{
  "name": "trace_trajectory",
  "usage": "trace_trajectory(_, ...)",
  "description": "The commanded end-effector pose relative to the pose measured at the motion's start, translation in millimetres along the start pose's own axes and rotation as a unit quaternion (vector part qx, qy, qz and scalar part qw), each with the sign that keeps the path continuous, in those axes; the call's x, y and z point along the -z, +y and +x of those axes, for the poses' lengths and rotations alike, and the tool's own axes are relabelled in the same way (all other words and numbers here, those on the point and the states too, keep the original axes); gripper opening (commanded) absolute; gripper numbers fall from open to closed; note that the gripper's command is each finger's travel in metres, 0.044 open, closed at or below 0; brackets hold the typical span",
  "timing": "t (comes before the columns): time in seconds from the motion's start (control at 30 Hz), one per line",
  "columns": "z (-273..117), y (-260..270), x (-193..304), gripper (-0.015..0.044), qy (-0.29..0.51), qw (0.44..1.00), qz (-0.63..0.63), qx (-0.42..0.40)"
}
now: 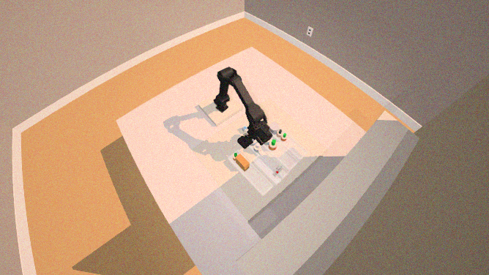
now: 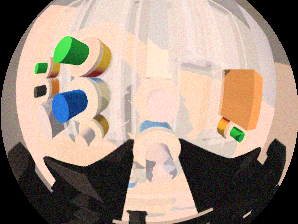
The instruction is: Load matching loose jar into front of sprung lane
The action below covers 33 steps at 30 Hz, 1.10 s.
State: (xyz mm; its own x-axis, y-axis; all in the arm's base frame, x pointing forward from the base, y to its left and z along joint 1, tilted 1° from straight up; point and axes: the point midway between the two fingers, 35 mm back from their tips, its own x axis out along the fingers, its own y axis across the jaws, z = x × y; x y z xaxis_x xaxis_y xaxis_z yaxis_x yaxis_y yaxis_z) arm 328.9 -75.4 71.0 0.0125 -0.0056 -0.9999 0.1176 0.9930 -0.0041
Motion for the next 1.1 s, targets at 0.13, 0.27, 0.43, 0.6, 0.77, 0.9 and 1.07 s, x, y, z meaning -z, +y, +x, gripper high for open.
trace_trajectory(0.13, -4.3, -0.7, -9.0, 0.0000, -0.015, 1.000, 0.002, 0.002)
trace_trajectory(0.27, -4.3, -0.7, -9.5, 0.0000, -0.015, 1.000, 0.002, 0.002)
trace_trajectory(0.43, -4.1, -0.7, -9.9, 0.0000, -0.015, 1.000, 0.002, 0.002)
trace_trajectory(0.6, -2.7, -0.7, -10.0, 0.0000, -0.015, 1.000, 0.002, 0.002)
trace_trajectory(0.77, -0.9, -0.7, -10.1, 0.0000, -0.015, 1.000, 0.002, 0.002)
trace_trajectory(0.9, 0.6, -0.7, -10.2, 0.0000, -0.015, 1.000, 0.002, 0.002)
trace_trajectory(1.07, 2.4, -0.7, -10.2, 0.0000, -0.015, 1.000, 0.002, 0.002)
